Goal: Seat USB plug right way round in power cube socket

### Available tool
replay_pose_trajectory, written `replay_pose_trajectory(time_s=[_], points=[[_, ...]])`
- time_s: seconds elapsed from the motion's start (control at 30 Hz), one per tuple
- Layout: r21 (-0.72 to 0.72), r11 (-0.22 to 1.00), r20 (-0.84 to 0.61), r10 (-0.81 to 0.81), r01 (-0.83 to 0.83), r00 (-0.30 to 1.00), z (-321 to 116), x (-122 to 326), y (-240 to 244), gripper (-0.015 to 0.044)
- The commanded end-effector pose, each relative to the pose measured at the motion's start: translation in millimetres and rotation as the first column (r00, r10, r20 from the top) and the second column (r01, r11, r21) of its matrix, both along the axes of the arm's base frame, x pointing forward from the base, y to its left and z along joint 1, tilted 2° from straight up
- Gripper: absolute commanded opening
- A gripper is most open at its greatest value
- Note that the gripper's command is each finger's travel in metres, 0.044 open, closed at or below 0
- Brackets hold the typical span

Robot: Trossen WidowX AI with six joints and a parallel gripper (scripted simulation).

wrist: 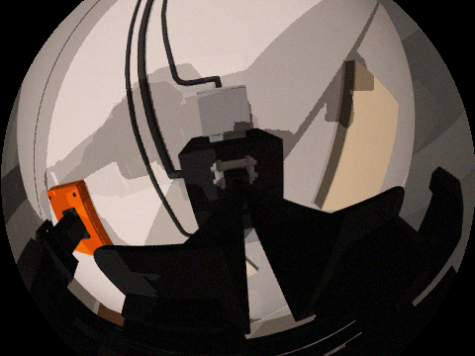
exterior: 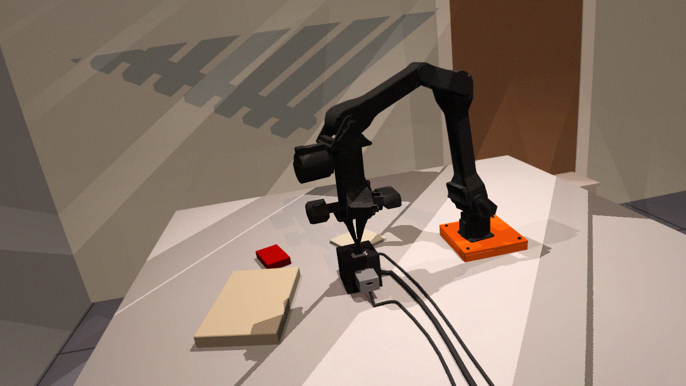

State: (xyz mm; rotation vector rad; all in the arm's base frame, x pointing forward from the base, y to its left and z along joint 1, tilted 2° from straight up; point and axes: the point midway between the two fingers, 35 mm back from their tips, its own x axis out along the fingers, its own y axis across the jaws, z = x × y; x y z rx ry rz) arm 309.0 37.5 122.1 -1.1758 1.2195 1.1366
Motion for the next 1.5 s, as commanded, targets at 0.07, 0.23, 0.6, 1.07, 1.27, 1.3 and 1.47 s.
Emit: replay_pose_trajectory(time_s=[0.07,0.23,0.6,1.07,1.27,1.3,1.47], points=[[-0.003,1.0,0.0,0.004,-0.004,1.0,-2.0,0.6,-0.3,0.0],[-0.003,1.0,0.0,0.004,-0.004,1.0,-2.0,0.6,-0.3,0.0],[-0.003,1.0,0.0,0.004,-0.004,1.0,-2.0,0.6,-0.3,0.0],[0.0,1.0,0.0,0.0,0.0,1.0,-0.2,0.1,0.0,0.0095],[0.0,1.0,0.0,0.0,0.0,1.0,-0.2,0.1,0.0,0.0095],[0.0,1.0,0.0,0.0,0.0,1.0,-0.2,0.1,0.0,0.0095],[0.0,1.0,0.001,0.0,0.0,1.0,-0.2,0.2,0.0,0.0095]])
